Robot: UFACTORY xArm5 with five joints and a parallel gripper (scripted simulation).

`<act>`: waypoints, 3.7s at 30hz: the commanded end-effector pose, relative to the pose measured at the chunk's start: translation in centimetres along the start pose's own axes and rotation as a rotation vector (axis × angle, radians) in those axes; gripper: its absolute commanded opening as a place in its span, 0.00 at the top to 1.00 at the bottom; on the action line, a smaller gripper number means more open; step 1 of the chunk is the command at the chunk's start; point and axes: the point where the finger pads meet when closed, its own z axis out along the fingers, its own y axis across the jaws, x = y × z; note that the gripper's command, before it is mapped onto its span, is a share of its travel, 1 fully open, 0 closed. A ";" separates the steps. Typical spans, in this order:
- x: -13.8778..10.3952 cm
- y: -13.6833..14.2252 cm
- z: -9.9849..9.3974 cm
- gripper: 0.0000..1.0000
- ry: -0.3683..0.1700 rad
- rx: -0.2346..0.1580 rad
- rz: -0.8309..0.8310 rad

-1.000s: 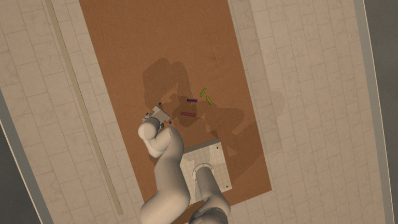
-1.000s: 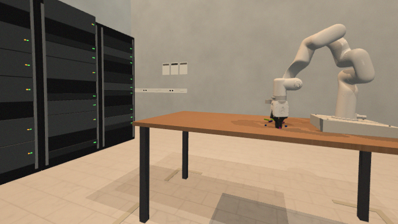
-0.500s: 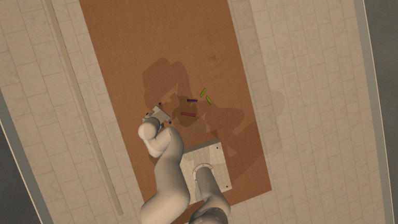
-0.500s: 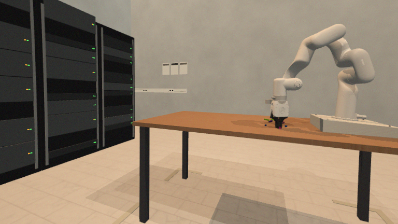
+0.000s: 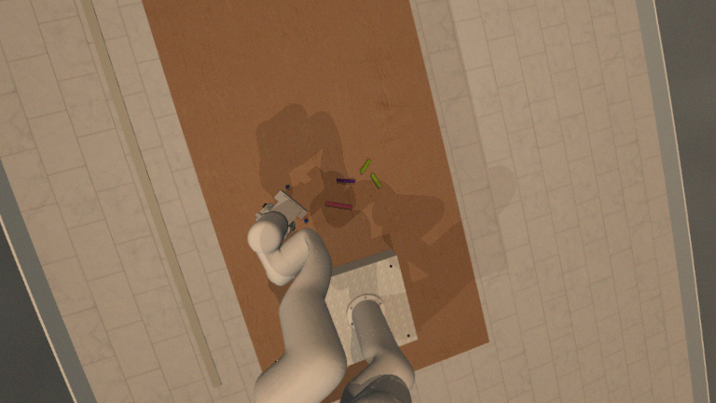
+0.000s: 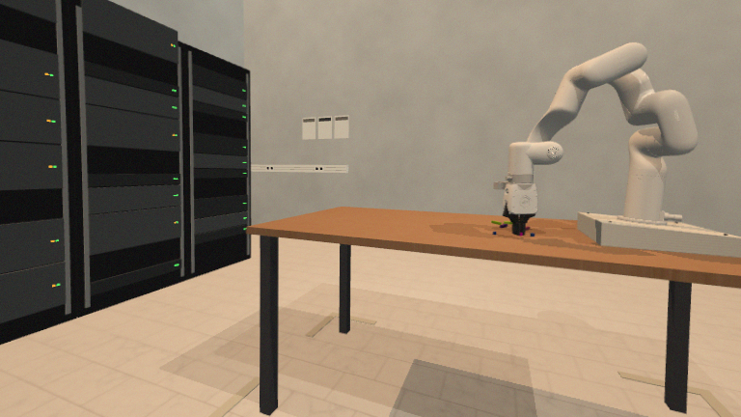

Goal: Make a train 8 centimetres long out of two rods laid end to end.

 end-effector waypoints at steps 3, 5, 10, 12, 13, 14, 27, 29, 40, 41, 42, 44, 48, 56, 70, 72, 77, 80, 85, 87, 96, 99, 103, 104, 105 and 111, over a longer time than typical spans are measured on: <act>0.0 -0.2 -4.6 0.96 0.001 0.005 0.000; 0.0 -0.2 -6.1 0.96 0.001 0.005 0.000; 0.0 -0.1 -7.8 0.96 0.001 0.005 0.000; 0.0 -0.1 -8.5 0.96 0.001 0.005 0.000; 0.0 -0.1 -8.7 0.96 0.001 0.005 0.000; 0.0 -0.1 -8.8 0.96 0.001 0.005 0.000; 2.6 -0.3 -8.9 0.96 -0.003 0.006 -0.006; 4.6 -0.3 -8.9 0.96 -0.006 0.006 -0.011; 12.6 0.6 -8.8 0.96 -0.017 0.010 -0.030; 12.6 0.6 -8.8 0.96 -0.017 0.010 -0.030; 12.6 0.6 -8.8 0.96 -0.017 0.010 -0.030; 12.6 0.6 -8.8 0.96 -0.017 0.010 -0.030; 12.6 0.6 -8.8 0.96 -0.017 0.010 -0.030; 12.6 0.6 -8.7 0.96 -0.017 0.010 -0.030; 12.5 0.6 -5.3 0.96 -0.017 0.010 -0.030; 12.5 0.6 -4.4 0.96 -0.017 0.010 -0.030; 12.5 0.6 -3.0 0.96 -0.017 0.010 -0.030; 12.5 0.6 -1.8 0.96 -0.017 0.010 -0.030; 12.5 0.6 -0.5 0.96 -0.017 0.010 -0.030; 12.5 0.6 -0.2 0.96 -0.017 0.010 -0.030; 12.5 0.6 0.0 0.96 -0.017 0.010 -0.030; 12.5 0.6 0.0 0.96 -0.017 0.010 -0.030; 12.5 0.6 0.0 0.96 -0.017 0.010 -0.030; 12.5 0.6 0.0 0.96 -0.017 0.010 -0.030; 12.5 0.6 0.0 0.96 -0.017 0.010 -0.030; 12.5 0.6 0.0 0.96 -0.017 0.010 -0.030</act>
